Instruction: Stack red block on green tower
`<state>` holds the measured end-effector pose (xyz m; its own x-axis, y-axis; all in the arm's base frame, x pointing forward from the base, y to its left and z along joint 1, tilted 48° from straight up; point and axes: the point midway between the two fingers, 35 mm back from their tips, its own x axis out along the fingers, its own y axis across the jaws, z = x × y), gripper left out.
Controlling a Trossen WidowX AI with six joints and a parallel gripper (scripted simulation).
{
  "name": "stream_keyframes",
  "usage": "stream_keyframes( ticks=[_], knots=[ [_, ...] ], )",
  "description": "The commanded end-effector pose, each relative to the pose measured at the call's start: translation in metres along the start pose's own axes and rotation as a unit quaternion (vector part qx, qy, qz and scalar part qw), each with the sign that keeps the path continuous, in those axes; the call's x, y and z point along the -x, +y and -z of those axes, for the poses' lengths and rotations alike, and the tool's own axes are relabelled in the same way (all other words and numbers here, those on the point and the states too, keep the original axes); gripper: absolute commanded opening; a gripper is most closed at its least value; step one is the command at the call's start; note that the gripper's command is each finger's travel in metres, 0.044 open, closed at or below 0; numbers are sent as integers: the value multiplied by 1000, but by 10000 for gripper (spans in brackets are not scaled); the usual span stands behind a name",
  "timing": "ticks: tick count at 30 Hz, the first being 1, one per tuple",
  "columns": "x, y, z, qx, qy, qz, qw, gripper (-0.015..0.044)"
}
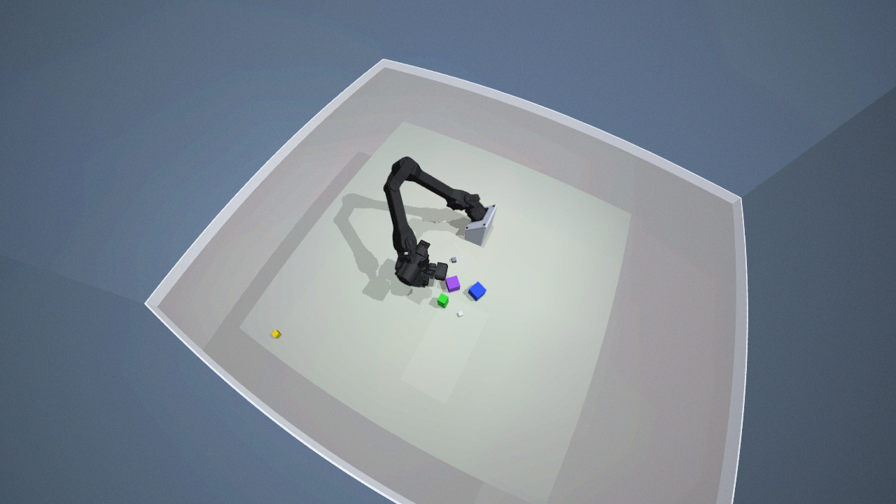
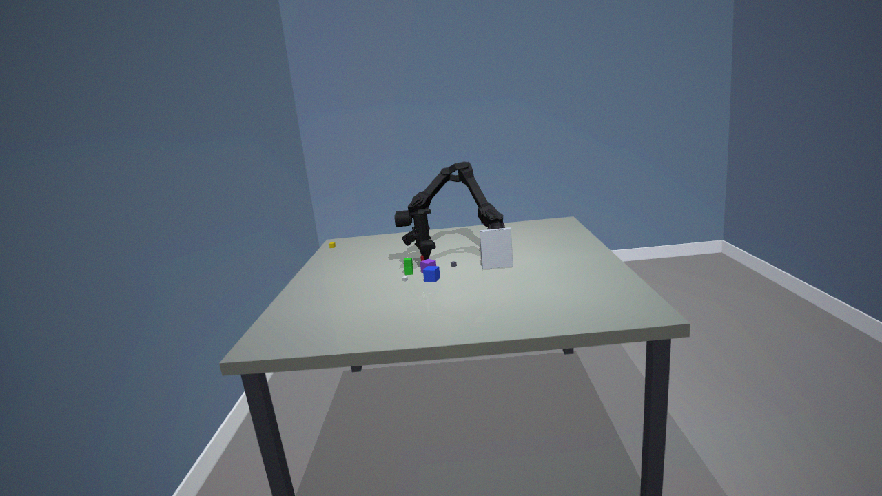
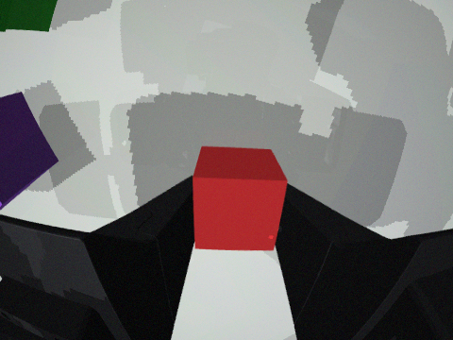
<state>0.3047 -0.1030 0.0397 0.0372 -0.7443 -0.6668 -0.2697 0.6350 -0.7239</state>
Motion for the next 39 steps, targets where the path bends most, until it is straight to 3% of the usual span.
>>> stream_keyframes(
  ticks=[1, 2, 25, 39],
  knots=[
    [3, 0, 0, 2, 0, 2, 1000, 19],
    [5, 0, 0, 2, 0, 1, 1000, 0],
    [115, 1, -1, 2, 0, -1, 1000, 0],
    [120, 14, -17, 2, -1, -2, 1000, 0]
  ],
)
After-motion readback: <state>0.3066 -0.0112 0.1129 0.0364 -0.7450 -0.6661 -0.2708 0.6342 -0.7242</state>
